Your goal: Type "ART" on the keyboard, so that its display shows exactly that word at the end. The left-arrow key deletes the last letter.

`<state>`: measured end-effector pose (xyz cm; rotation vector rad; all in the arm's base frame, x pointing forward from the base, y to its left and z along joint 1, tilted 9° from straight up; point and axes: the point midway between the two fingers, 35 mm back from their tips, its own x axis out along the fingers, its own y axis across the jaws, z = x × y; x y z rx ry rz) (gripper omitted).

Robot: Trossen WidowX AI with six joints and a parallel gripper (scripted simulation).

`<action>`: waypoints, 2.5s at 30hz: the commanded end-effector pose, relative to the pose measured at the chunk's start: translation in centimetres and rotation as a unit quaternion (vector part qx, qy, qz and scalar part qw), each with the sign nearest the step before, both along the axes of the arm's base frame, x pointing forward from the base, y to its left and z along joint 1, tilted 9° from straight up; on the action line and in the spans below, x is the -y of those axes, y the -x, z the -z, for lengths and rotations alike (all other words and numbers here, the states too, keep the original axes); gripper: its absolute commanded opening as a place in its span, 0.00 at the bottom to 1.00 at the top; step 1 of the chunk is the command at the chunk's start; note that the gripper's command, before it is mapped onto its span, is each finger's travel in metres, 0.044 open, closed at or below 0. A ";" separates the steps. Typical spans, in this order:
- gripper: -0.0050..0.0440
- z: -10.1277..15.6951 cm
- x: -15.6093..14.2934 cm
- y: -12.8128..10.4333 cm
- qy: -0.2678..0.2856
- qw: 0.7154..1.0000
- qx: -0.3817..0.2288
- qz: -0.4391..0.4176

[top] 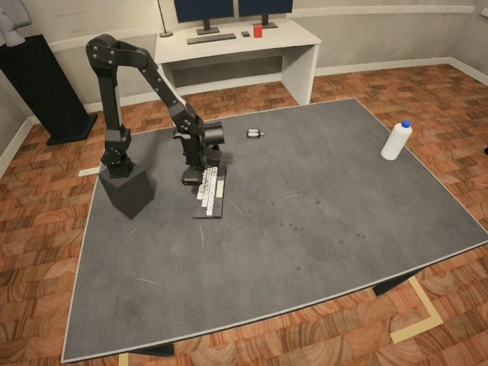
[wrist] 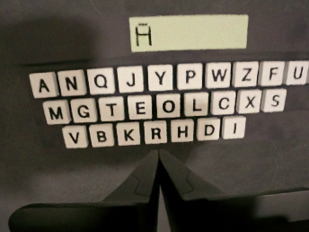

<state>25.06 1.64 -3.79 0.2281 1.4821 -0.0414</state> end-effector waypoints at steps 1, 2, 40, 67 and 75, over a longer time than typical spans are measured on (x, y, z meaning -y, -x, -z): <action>0.00 -0.6 0.1 -0.4 -0.003 1.000 0.017 -0.004; 0.00 0.0 0.0 -0.2 -0.002 1.000 0.008 -0.005; 0.00 2.7 -0.3 -0.9 -0.001 1.000 0.014 -0.003; 0.00 1.9 -0.2 -1.3 -0.001 1.000 0.022 -0.003; 0.00 -1.0 0.1 -1.0 -0.002 1.000 0.023 -0.004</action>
